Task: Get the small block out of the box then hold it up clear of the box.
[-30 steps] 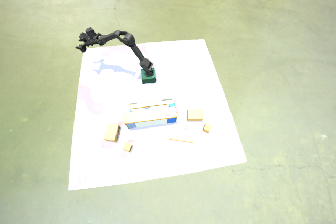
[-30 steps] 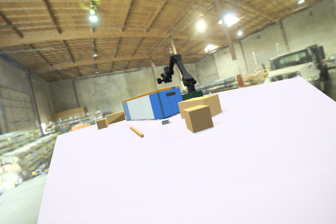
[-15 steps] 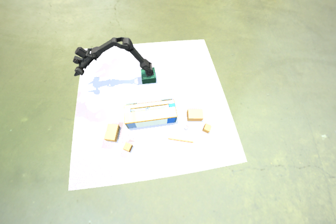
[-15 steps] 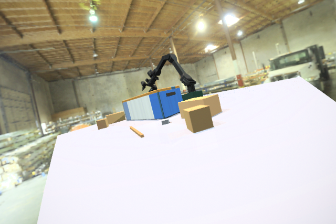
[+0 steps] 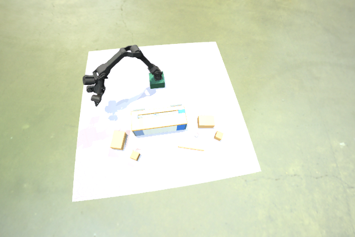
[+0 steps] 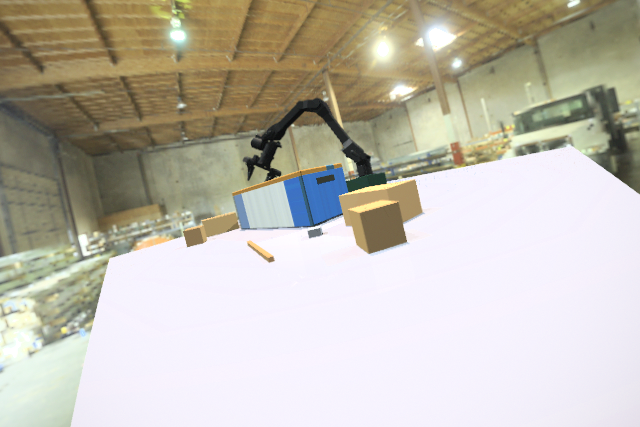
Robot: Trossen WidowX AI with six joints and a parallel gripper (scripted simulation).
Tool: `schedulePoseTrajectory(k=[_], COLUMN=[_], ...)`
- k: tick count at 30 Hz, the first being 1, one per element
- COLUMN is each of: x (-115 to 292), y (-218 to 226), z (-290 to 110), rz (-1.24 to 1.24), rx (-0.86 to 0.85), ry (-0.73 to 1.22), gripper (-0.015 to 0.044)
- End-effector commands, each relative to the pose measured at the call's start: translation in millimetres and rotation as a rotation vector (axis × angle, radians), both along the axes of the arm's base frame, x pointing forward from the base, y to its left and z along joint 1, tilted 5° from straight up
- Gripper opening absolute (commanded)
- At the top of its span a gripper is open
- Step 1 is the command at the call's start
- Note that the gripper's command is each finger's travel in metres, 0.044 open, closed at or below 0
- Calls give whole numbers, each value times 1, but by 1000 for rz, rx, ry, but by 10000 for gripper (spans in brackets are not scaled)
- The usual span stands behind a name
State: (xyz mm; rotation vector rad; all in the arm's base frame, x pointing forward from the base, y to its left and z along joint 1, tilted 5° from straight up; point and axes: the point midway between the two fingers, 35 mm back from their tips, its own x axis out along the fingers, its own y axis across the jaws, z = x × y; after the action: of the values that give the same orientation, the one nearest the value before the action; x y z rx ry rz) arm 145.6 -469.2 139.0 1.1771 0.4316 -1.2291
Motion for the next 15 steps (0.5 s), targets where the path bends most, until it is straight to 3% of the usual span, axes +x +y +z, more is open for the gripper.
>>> schedulePoseTrajectory(k=[1, 8, 15], x=[56, 122, 156], y=[48, 141, 249], z=[-10, -25, -28], rz=[45, 99, 120], rx=[172, 446, 693], ry=[-9, 57, 229], gripper=[400, 400, 400])
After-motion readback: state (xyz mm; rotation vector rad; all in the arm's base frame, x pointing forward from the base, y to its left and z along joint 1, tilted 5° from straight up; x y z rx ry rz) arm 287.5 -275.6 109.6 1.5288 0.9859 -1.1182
